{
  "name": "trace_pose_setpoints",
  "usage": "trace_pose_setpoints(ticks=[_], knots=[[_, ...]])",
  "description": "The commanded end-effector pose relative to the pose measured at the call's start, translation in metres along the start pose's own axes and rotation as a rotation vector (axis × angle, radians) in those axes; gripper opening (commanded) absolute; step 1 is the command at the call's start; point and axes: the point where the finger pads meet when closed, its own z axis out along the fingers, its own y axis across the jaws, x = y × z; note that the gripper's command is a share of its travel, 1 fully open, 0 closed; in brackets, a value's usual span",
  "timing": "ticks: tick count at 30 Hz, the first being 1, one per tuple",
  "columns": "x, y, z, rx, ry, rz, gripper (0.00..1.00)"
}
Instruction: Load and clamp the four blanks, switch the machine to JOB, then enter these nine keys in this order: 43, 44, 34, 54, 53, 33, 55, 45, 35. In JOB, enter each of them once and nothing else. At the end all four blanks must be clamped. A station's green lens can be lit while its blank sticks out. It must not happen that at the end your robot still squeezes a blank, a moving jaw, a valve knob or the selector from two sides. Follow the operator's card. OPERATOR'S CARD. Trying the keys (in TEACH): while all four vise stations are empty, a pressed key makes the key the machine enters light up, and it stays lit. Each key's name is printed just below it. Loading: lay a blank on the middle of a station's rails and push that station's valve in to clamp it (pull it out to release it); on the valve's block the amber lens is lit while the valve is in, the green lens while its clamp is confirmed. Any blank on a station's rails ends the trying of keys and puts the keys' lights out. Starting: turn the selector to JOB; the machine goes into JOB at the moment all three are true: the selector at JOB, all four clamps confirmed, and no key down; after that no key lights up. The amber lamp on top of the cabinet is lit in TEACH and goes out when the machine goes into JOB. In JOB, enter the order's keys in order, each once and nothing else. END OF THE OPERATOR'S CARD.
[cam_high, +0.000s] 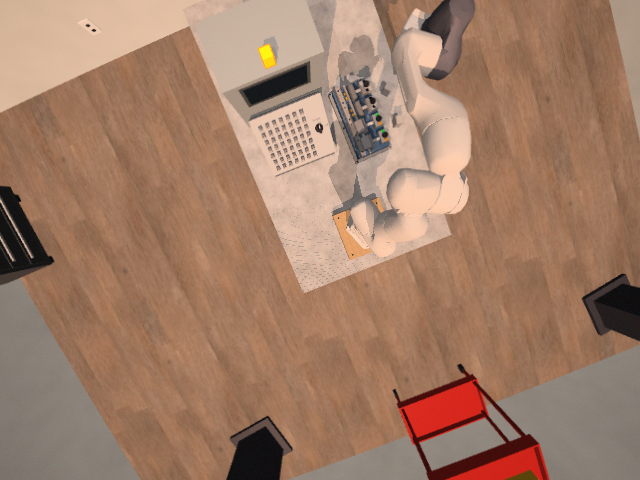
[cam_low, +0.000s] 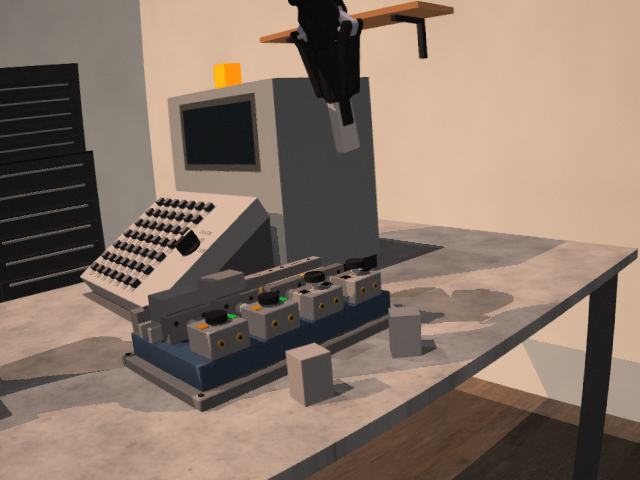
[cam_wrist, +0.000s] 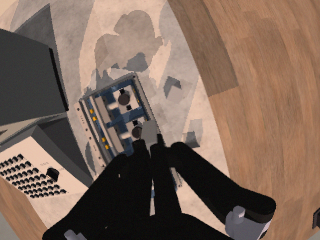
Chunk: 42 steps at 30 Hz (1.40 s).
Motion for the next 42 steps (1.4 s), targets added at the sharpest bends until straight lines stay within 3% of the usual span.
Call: trace_pose_setpoints(ticks=[1,4,9,10,18,42], knots=[[0.025,0.037,0.034,-0.031,-0.073,0.268,0.0],[0.03,0.051,0.056,-0.043,-0.079,0.33,0.0],[0.031,0.054,0.061,-0.063,-0.109,0.437,0.0],[0.031,0.054,0.061,-0.069,-0.115,0.459,0.4],[0.031,0.054,0.061,-0.101,-0.166,0.618,0.4],[0.031,0.054,0.061,-0.101,-0.166,0.618,0.4]])
